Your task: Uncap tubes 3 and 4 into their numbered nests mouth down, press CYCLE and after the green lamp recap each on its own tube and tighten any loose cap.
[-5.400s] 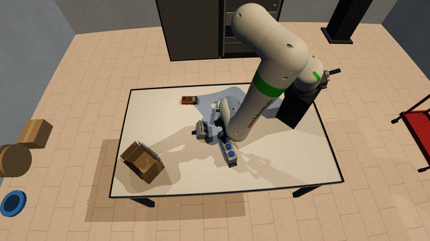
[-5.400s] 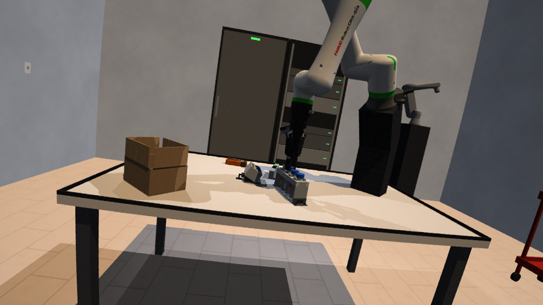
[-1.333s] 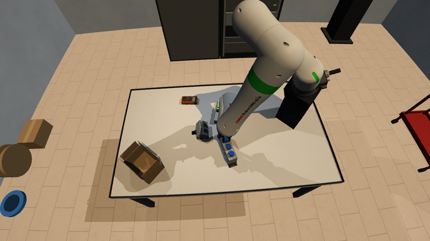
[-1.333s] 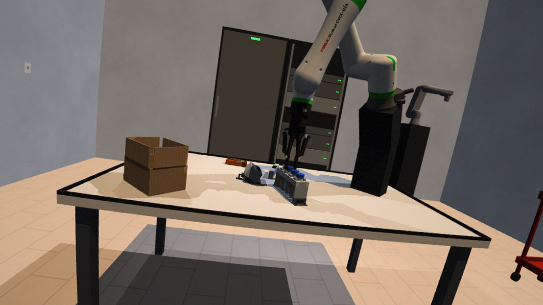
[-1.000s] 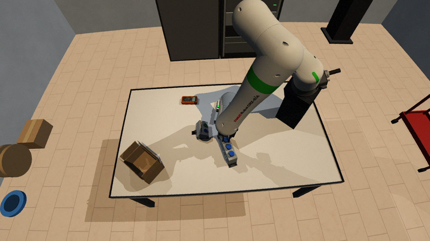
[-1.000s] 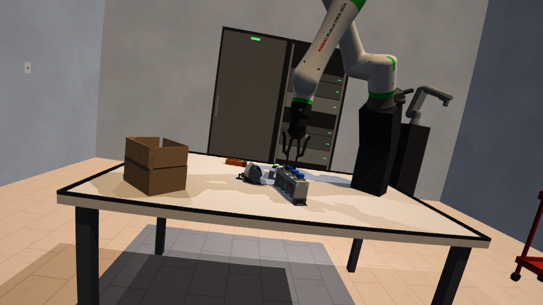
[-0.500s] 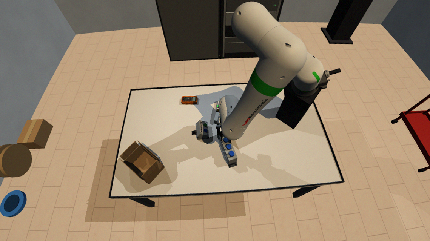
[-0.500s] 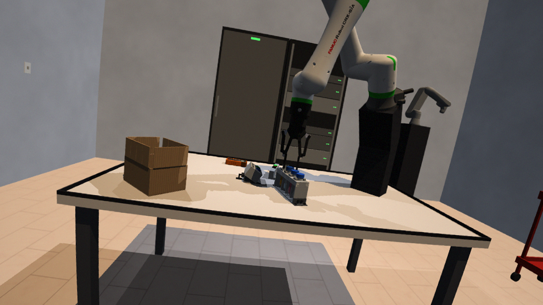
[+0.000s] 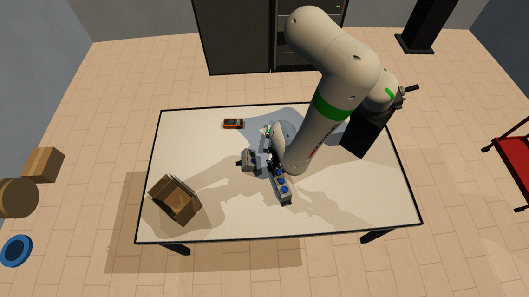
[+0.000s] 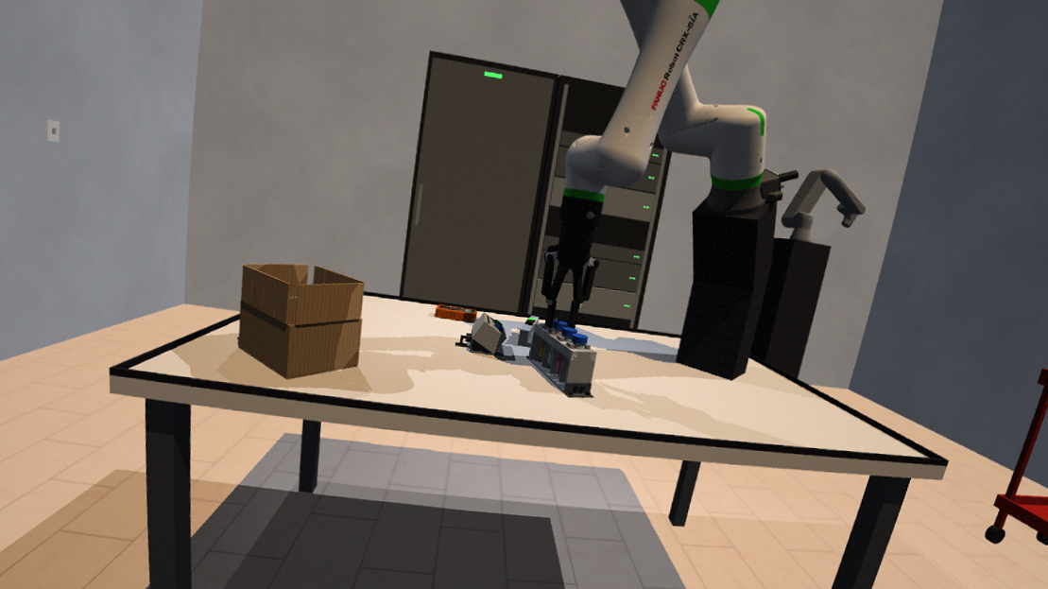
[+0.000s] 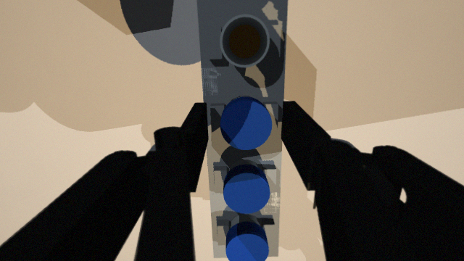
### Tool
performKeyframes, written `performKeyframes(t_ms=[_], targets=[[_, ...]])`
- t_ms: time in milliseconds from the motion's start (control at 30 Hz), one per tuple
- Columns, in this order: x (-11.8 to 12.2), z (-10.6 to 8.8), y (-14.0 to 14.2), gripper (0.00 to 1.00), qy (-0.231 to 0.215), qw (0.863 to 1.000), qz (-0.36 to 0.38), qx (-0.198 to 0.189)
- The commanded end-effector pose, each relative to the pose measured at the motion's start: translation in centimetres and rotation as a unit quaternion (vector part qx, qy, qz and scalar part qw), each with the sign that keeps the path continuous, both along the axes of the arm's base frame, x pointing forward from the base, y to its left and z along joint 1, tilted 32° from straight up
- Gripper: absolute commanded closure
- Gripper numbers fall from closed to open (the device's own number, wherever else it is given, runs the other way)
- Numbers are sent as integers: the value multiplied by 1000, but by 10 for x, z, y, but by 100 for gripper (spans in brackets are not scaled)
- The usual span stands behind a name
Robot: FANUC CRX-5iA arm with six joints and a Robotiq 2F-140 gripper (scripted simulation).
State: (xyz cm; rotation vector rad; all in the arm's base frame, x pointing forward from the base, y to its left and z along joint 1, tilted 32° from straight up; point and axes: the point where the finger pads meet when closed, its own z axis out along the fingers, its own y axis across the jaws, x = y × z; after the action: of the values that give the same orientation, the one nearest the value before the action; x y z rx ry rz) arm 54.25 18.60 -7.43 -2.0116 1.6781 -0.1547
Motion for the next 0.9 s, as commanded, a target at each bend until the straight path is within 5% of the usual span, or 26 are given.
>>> performKeyframes(t_ms=[0,200,467,500,867], targets=[[0,0,-1,59,-47,990,125,-40],[0,0,-1,59,-88,964,233,-89],[0,0,-1,59,-88,964,233,-89],[0,0,-1,70,-88,964,233,-89],[0,0,-1,70,-88,964,233,-89]])
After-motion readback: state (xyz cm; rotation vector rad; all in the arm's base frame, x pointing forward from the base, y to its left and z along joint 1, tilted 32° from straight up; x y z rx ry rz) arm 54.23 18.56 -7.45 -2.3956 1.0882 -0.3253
